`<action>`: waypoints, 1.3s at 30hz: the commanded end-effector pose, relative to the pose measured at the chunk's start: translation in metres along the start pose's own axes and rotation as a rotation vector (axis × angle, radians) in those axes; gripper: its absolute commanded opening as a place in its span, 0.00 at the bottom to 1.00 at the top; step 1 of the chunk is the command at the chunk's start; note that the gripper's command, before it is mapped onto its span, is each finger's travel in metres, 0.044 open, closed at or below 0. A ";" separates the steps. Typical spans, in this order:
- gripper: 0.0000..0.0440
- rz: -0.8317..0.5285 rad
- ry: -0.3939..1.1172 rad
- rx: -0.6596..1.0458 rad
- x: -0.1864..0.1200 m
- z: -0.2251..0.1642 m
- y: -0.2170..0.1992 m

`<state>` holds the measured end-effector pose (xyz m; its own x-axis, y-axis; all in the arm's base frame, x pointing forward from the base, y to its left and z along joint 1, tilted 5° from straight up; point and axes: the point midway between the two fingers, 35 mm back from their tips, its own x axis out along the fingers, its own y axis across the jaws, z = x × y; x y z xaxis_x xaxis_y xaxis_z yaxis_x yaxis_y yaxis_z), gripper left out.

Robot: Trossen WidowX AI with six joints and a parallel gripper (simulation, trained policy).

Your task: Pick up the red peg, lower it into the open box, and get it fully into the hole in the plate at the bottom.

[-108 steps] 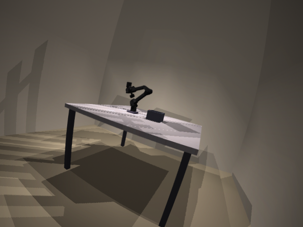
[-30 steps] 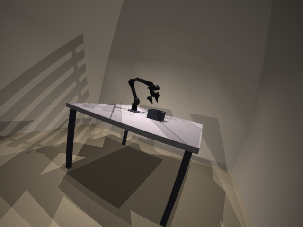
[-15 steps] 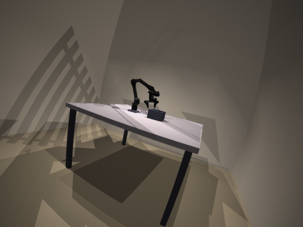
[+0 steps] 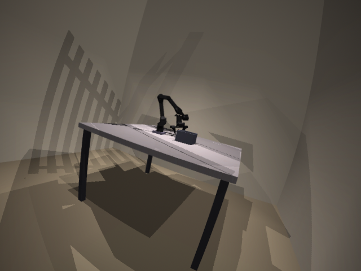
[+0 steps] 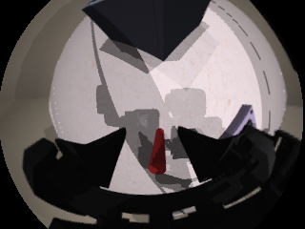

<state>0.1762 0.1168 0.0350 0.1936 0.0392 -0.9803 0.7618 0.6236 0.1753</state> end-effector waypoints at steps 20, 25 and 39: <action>0.00 0.009 0.034 0.043 -0.005 0.013 0.007; 0.00 0.033 -0.022 0.009 -0.022 0.028 0.015; 0.00 0.065 -0.164 -0.018 -0.072 0.082 0.034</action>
<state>0.2288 0.0816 0.1043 0.3137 -0.0215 -0.9493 0.7367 0.6363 0.2290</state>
